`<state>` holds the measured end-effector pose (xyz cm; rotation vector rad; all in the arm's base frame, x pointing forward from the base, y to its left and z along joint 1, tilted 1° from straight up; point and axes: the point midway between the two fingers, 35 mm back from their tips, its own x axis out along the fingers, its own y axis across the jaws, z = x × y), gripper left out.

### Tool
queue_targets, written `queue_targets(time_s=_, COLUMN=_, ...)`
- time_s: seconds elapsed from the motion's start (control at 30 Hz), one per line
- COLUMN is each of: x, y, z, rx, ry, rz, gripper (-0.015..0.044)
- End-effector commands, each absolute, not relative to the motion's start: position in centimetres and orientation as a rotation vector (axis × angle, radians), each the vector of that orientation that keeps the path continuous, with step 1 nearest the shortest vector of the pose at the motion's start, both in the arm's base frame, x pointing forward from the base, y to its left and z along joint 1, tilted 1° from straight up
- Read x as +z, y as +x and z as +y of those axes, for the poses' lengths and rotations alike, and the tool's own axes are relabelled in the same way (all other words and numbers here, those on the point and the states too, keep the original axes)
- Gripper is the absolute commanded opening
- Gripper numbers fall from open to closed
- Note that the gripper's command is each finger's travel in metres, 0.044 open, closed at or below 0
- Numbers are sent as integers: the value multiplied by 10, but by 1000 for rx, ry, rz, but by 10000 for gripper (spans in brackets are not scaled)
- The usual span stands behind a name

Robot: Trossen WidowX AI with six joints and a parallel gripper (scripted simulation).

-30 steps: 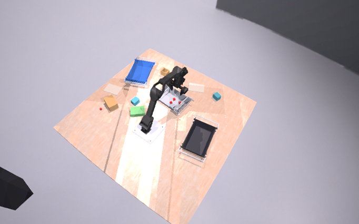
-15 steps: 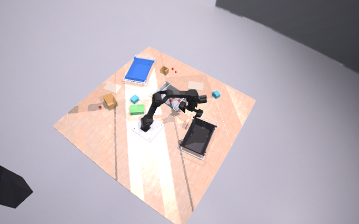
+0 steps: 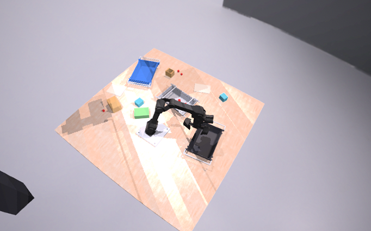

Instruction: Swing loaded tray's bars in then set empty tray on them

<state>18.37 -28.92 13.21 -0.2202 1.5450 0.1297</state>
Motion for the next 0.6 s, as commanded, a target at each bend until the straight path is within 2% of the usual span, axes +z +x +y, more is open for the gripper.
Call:
queue_targets(time_s=0.0, x=121, y=182, z=-290, rx=137, ry=-219, rz=1546, gripper=440)
queue_targets(time_s=0.57, x=52, y=182, z=-292, rx=137, ry=-218, rz=1546, gripper=440)
